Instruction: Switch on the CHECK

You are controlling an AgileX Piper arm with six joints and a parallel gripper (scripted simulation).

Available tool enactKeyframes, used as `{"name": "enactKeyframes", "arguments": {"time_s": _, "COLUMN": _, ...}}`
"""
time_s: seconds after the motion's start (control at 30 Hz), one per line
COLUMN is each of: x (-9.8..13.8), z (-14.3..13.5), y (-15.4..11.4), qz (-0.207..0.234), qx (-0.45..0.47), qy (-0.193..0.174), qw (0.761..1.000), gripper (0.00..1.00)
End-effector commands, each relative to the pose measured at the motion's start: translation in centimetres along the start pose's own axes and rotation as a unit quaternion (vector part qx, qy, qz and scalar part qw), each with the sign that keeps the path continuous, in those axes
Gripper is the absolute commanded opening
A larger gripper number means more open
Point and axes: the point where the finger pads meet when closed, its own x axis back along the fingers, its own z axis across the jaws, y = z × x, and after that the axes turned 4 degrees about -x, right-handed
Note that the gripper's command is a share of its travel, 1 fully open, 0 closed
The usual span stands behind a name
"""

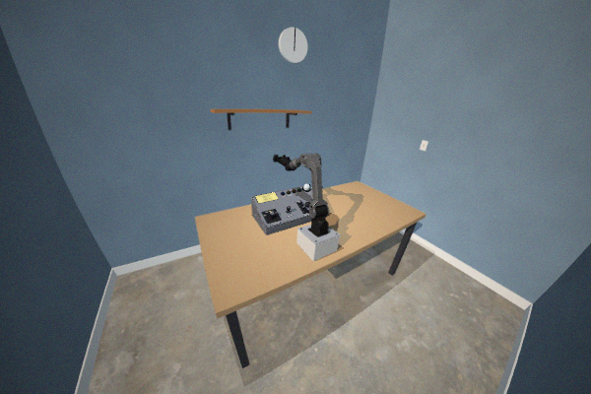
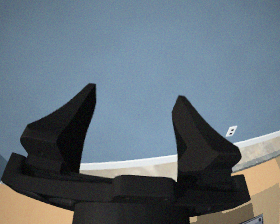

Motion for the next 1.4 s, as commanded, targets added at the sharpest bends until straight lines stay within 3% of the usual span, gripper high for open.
{"name": "enactKeyframes", "arguments": {"time_s": 0.0, "x": 0.0, "z": 0.0, "y": 0.1, "qz": -0.001, "qx": 0.0, "qy": 0.0, "qw": 1.0, "gripper": 1.0}}
{"name": "enactKeyframes", "arguments": {"time_s": 0.63, "x": 0.1, "z": 0.3, "y": -0.1, "qz": 0.002, "qx": -0.002, "qy": 0.003, "qw": 1.0, "gripper": 1.0}}
{"name": "enactKeyframes", "arguments": {"time_s": 0.73, "x": 0.6, "z": 1.7, "y": -1.1, "qz": 0.023, "qx": -0.011, "qy": 0.015, "qw": 1.0, "gripper": 1.0}}
{"name": "enactKeyframes", "arguments": {"time_s": 0.83, "x": 2.0, "z": 4.9, "y": -3.4, "qz": 0.072, "qx": -0.03, "qy": 0.042, "qw": 0.996, "gripper": 1.0}}
{"name": "enactKeyframes", "arguments": {"time_s": 0.93, "x": 5.1, "z": 9.4, "y": -7.0, "qz": 0.153, "qx": -0.055, "qy": 0.074, "qw": 0.984, "gripper": 1.0}}
{"name": "enactKeyframes", "arguments": {"time_s": 1.03, "x": 10.5, "z": 14.1, "y": -11.5, "qz": 0.256, "qx": -0.073, "qy": 0.099, "qw": 0.959, "gripper": 1.0}}
{"name": "enactKeyframes", "arguments": {"time_s": 1.1, "x": 10.5, "z": 14.1, "y": -11.5, "qz": 0.256, "qx": -0.073, "qy": 0.099, "qw": 0.959, "gripper": 1.0}}
{"name": "enactKeyframes", "arguments": {"time_s": 1.23, "x": 20.6, "z": 17.7, "y": -17.0, "qz": 0.398, "qx": -0.066, "qy": 0.096, "qw": 0.91, "gripper": 1.0}}
{"name": "enactKeyframes", "arguments": {"time_s": 1.37, "x": 30.7, "z": 16.4, "y": -20.3, "qz": 0.488, "qx": -0.019, "qy": 0.048, "qw": 0.871, "gripper": 1.0}}
